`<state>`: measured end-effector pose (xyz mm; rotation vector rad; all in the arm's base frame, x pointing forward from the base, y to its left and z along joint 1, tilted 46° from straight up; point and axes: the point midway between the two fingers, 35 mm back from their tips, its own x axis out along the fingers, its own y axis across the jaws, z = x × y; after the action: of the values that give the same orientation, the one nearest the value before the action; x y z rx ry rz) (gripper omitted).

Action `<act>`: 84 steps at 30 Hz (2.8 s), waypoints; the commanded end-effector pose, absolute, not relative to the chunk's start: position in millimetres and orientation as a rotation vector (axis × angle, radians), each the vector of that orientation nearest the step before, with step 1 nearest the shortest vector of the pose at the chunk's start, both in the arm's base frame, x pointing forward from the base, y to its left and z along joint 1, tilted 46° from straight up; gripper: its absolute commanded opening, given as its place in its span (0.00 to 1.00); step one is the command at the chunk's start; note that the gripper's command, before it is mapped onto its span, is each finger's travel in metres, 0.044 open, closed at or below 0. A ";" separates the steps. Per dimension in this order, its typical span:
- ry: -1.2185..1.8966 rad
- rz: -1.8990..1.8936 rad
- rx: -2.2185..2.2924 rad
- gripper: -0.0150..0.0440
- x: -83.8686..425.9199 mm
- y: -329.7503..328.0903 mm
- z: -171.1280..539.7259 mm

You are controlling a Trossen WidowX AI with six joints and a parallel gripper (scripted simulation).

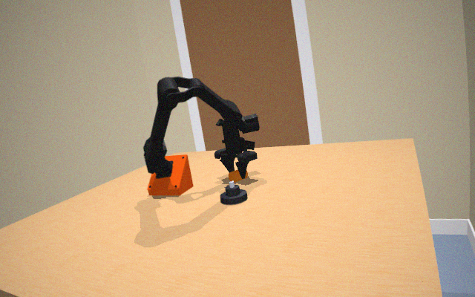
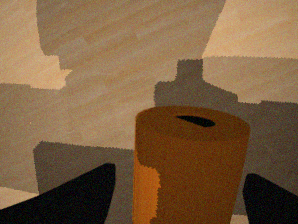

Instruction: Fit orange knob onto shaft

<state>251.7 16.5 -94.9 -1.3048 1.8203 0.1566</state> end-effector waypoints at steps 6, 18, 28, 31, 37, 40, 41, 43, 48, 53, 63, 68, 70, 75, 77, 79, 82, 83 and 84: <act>1.818 0.157 -1.313 0.66 252.3 15.5 -95.0; 1.818 0.157 -1.313 0.56 252.3 15.5 -95.0; 1.818 0.157 -1.312 0.56 253.1 26.6 -84.7; 1.810 0.109 -1.276 0.56 253.1 26.6 -84.7; 1.771 -0.079 -1.127 0.56 253.1 26.6 -84.7; 1.746 -0.170 -1.052 0.56 253.1 26.5 -84.7; 1.738 -0.200 -1.027 0.56 253.1 26.5 -84.7; 1.719 -0.259 -0.976 0.56 253.1 26.5 -84.7; 1.704 -0.302 -0.937 0.56 253.1 26.5 -84.7; 1.688 -0.345 -0.899 0.56 253.1 26.5 -84.7; 1.565 -0.618 -0.640 0.56 253.1 26.5 -84.7; 1.514 -0.708 -0.548 0.56 253.1 26.5 -84.7; 1.514 -0.708 -0.548 0.56 253.1 26.5 -84.7; 1.492 -0.745 -0.508 0.56 253.1 26.5 -84.7; 1.461 -0.795 -0.455 0.56 253.1 26.5 -84.7; 1.428 -0.843 -0.402 0.56 253.1 26.5 -84.7; 1.378 -0.913 -0.323 0.56 253.1 26.5 -84.7; 1.360 -0.937 -0.296 0.56 253.1 26.5 -84.7; 1.342 -0.959 -0.270 0.56 253.1 26.5 -84.7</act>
<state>253.7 25.3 -84.8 -0.3475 1.3873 -0.8962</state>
